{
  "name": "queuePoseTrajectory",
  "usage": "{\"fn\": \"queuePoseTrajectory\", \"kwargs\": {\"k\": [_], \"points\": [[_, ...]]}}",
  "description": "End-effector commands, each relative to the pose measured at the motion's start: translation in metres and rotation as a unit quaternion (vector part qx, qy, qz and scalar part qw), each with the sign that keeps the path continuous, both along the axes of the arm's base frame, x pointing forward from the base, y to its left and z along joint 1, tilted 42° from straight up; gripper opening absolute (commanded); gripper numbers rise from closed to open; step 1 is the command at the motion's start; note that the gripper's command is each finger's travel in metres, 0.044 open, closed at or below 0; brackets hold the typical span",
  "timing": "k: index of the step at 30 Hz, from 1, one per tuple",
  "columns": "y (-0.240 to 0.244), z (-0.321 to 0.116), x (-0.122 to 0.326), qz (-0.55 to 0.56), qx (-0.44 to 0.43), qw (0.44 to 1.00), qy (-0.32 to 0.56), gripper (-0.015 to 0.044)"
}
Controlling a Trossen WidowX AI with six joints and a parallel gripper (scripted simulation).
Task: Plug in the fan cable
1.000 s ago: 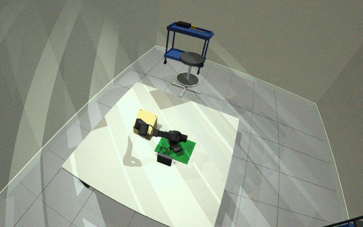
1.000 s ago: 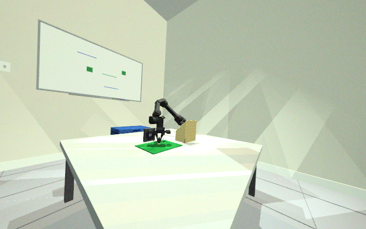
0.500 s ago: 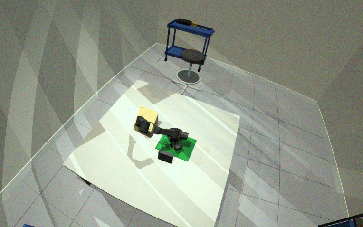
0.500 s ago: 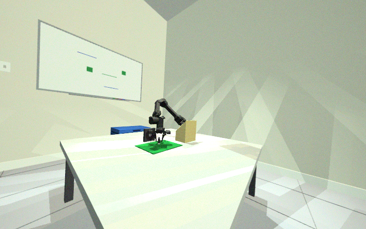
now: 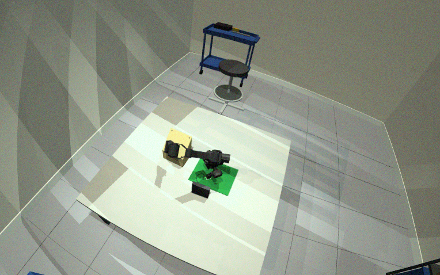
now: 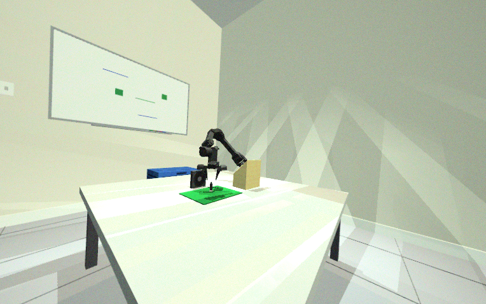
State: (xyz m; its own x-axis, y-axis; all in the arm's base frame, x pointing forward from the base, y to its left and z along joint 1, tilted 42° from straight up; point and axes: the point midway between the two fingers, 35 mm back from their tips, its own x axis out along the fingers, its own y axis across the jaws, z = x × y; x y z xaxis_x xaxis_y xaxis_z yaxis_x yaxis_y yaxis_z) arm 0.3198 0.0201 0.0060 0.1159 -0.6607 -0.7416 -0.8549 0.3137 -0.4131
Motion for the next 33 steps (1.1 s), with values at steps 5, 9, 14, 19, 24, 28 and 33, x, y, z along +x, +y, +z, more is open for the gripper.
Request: {"fn": "queuePoseTrajectory", "kwargs": {"k": [5,9,14,19,24,28,33], "points": [[0.049,-0.025,0.047,0.001,0.007,1.0,-0.006,0.026],[0.076,-0.048,0.068,0.0,0.007,1.0,-0.007,0.026],[0.081,-0.052,0.071,0.0,0.007,1.0,-0.007,0.026],[0.081,-0.052,0.071,0.0,0.007,1.0,-0.007,0.026],[0.081,-0.052,0.071,0.0,0.007,1.0,-0.007,0.026],[0.081,-0.052,0.071,0.0,0.007,1.0,-0.007,0.026],[0.081,-0.052,0.071,0.0,0.007,1.0,-0.007,0.026]]}}
